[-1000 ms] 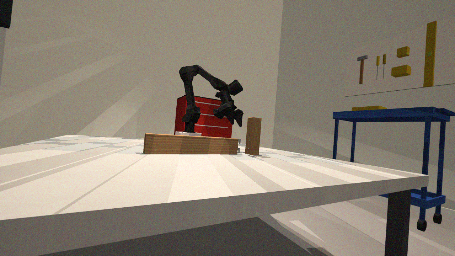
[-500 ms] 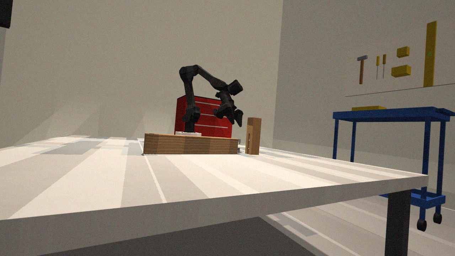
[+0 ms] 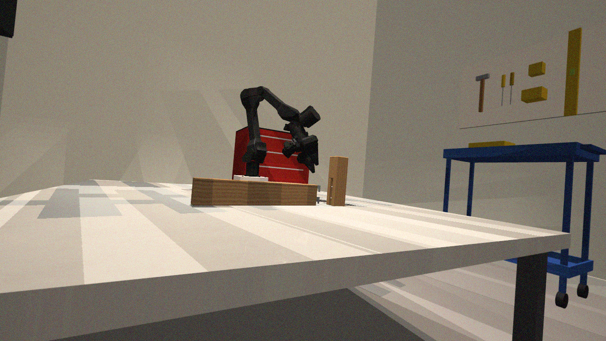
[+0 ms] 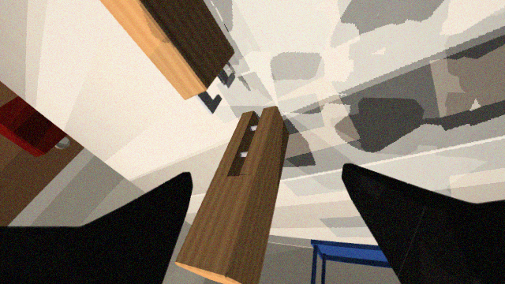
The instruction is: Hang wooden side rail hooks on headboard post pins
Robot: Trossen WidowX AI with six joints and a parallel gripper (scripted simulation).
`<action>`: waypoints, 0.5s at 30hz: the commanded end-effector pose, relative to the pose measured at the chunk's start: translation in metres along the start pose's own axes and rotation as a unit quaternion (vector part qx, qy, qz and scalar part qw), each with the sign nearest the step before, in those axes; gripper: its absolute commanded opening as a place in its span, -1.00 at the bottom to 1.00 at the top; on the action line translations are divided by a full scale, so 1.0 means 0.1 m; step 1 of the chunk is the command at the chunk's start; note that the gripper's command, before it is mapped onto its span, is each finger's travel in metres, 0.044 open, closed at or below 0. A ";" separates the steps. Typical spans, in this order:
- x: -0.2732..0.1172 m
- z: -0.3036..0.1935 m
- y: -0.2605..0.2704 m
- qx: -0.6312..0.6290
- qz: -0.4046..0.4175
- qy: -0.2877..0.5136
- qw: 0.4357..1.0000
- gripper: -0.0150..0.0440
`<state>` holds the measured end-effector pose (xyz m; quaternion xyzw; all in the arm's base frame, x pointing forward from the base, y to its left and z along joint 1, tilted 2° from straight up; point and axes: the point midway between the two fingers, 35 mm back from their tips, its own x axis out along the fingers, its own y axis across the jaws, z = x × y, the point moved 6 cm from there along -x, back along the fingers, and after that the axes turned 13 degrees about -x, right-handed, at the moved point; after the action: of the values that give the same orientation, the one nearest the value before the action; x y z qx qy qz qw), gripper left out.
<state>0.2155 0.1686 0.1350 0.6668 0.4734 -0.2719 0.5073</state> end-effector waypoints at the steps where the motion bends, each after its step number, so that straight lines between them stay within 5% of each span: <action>1: 0.10 0.22 0.11 -0.350 -0.001 0.062 0.935 1.00; 15: 0.12 0.38 0.18 -0.596 0.038 0.097 0.796 1.00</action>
<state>0.2295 0.1536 0.1283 0.4997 0.5561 -0.0914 0.6578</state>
